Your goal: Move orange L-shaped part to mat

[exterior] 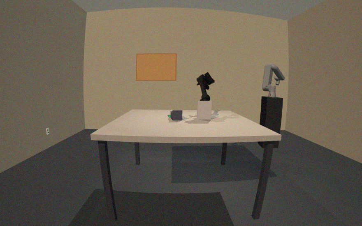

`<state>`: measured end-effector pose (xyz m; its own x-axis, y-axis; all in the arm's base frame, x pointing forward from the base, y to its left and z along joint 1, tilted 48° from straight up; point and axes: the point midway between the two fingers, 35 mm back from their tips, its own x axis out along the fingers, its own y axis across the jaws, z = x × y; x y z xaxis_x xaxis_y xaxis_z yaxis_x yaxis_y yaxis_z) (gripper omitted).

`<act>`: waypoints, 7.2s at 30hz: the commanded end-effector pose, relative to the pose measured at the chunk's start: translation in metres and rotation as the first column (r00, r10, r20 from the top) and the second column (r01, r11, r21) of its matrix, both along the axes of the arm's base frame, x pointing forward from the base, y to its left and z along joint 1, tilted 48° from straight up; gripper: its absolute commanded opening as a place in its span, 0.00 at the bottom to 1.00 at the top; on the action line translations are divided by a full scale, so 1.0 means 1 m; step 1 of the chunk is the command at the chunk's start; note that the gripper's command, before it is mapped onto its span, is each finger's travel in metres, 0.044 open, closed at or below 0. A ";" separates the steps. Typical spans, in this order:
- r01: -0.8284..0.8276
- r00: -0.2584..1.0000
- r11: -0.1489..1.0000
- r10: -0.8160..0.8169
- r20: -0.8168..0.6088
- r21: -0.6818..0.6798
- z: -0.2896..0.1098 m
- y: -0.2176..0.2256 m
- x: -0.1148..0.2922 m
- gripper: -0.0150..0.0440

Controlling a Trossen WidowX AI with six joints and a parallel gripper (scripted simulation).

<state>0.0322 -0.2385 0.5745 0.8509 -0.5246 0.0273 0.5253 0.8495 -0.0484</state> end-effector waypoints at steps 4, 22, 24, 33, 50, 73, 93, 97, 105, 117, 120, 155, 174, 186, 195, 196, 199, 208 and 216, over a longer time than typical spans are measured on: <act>-0.034 0.998 0.999 0.033 0.058 0.021 0.001 -0.007 0.007 0.75; -0.418 0.836 0.817 0.174 0.520 0.398 -0.042 -0.084 0.167 0.56; -0.451 0.829 0.744 0.144 0.541 0.493 -0.061 -0.087 0.194 0.56; -0.416 0.898 0.530 0.111 0.426 0.739 -0.160 -0.059 0.326 0.56; 0.102 0.933 0.355 0.291 -0.214 0.929 -0.394 0.131 0.449 0.56; -0.012 0.018 0.997 -0.078 -0.997 -0.079 -0.600 0.374 0.252 0.56; -0.244 -0.015 0.929 -0.290 -0.957 -0.278 -0.650 0.330 0.231 0.56; -0.244 -0.015 0.929 -0.290 -0.957 -0.278 -0.650 0.329 0.231 0.56; -0.245 -0.015 0.929 -0.290 -0.957 -0.278 -0.658 0.321 0.233 0.56; -0.244 -0.015 0.929 -0.291 -0.957 -0.279 -0.671 0.306 0.236 0.56; -0.244 -0.015 0.929 -0.292 -0.956 -0.279 -0.674 0.303 0.236 0.56; -0.245 -0.016 0.930 -0.288 -0.958 -0.275 -0.600 0.384 0.220 0.56; -0.255 -0.001 0.929 -0.278 -0.961 -0.268 -0.603 0.385 0.223 0.56; -0.114 0.084 0.957 -0.258 -0.963 -0.266 -0.597 0.381 0.227 0.73; 0.575 0.507 0.818 -0.332 -0.795 0.026 -0.564 0.355 0.244 0.73; 0.629 0.542 0.772 -0.359 -0.760 0.084 -0.560 0.352 0.245 0.73; 0.737 0.612 0.624 -0.450 -0.650 0.261 -0.549 0.342 0.250 0.73; 0.751 0.622 0.586 -0.474 -0.623 0.304 -0.546 0.340 0.251 0.73; 0.751 0.622 0.586 -0.475 -0.622 0.304 -0.565 0.320 0.255 0.73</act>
